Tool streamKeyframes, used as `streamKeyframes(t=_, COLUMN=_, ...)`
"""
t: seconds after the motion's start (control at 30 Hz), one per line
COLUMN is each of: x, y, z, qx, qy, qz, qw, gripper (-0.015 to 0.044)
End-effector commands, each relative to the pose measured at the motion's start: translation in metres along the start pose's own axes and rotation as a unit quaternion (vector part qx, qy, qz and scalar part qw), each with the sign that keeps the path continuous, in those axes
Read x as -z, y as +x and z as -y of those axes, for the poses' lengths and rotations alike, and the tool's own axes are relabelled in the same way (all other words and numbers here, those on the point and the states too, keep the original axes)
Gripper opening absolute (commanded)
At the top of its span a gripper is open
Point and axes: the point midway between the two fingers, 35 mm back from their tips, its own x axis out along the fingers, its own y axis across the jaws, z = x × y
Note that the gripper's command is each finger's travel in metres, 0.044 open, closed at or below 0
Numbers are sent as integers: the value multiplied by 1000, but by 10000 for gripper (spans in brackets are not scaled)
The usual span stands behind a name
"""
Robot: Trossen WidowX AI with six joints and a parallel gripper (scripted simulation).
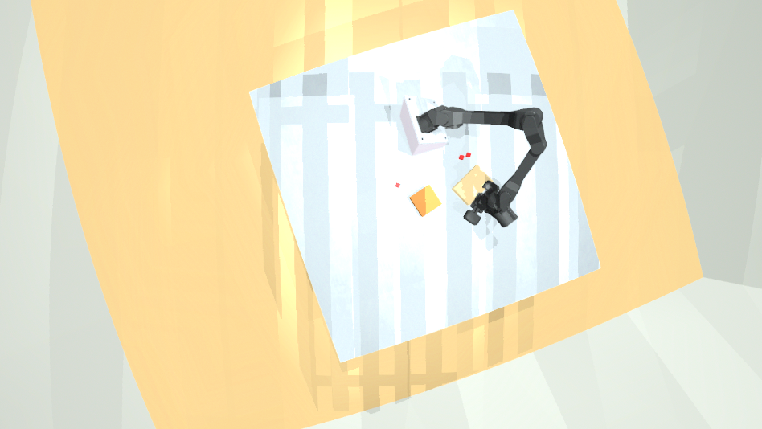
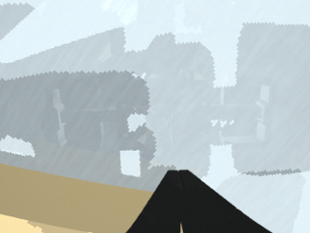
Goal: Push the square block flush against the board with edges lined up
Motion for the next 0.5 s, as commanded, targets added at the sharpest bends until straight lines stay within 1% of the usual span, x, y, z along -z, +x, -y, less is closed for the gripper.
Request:
streamKeyframes(t=0.0, x=12, y=5, z=-3, qx=-5, qy=2, qz=-10, qw=1000, gripper=0)
streamKeyframes(t=0.47, x=28, y=5, z=-5, qx=-5, qy=2, qz=-11, qw=1000, gripper=0)
